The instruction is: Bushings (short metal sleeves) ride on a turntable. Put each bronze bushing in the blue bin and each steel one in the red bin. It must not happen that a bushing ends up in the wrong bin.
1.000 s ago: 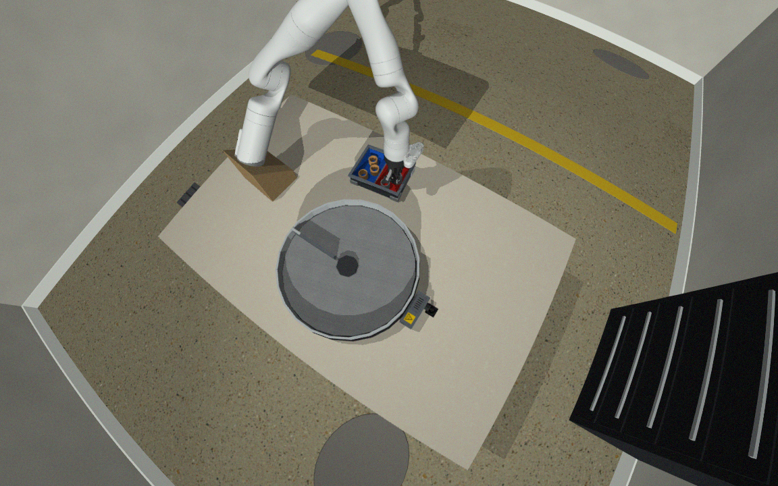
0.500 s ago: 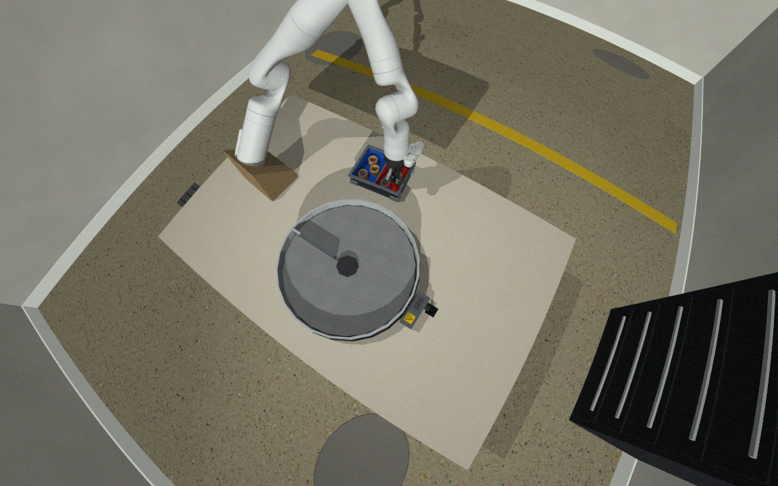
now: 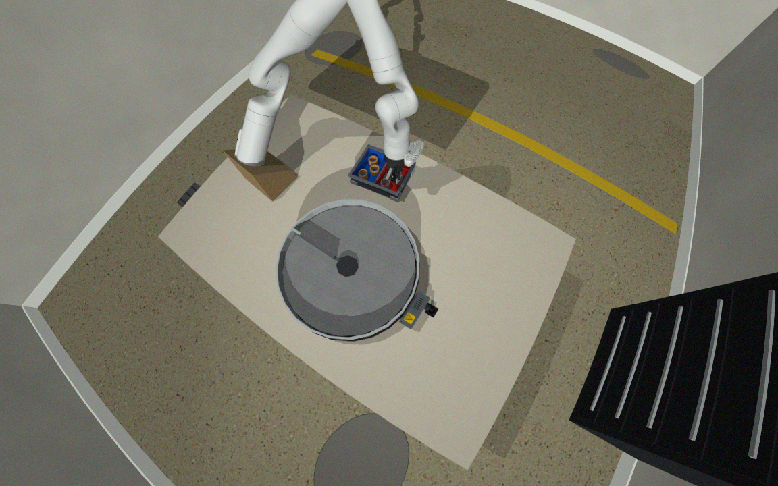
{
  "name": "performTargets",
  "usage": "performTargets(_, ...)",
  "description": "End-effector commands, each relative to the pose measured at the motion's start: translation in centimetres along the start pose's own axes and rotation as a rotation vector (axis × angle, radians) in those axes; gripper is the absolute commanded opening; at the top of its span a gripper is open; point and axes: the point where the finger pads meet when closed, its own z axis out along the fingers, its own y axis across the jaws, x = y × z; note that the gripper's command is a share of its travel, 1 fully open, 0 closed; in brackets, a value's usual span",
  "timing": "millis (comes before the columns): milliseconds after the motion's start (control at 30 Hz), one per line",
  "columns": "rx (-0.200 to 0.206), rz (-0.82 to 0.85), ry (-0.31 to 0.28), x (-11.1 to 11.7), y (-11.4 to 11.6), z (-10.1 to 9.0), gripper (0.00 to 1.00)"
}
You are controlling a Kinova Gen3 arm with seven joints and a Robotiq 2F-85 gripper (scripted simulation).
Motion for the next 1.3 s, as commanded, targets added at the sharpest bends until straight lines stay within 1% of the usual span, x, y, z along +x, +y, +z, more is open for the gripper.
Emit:
performTargets(0,0.0,0.0,0.002,0.1,0.0,-0.1,0.16)
performTargets(467,-0.001,0.0,0.002,0.1,0.0,-0.7,0.16)
performTargets(833,-0.001,0.0,0.002,0.1,0.0,-0.7,0.16)
performTargets(1267,-0.001,0.0,0.002,0.1,0.0,-1.3,0.16)
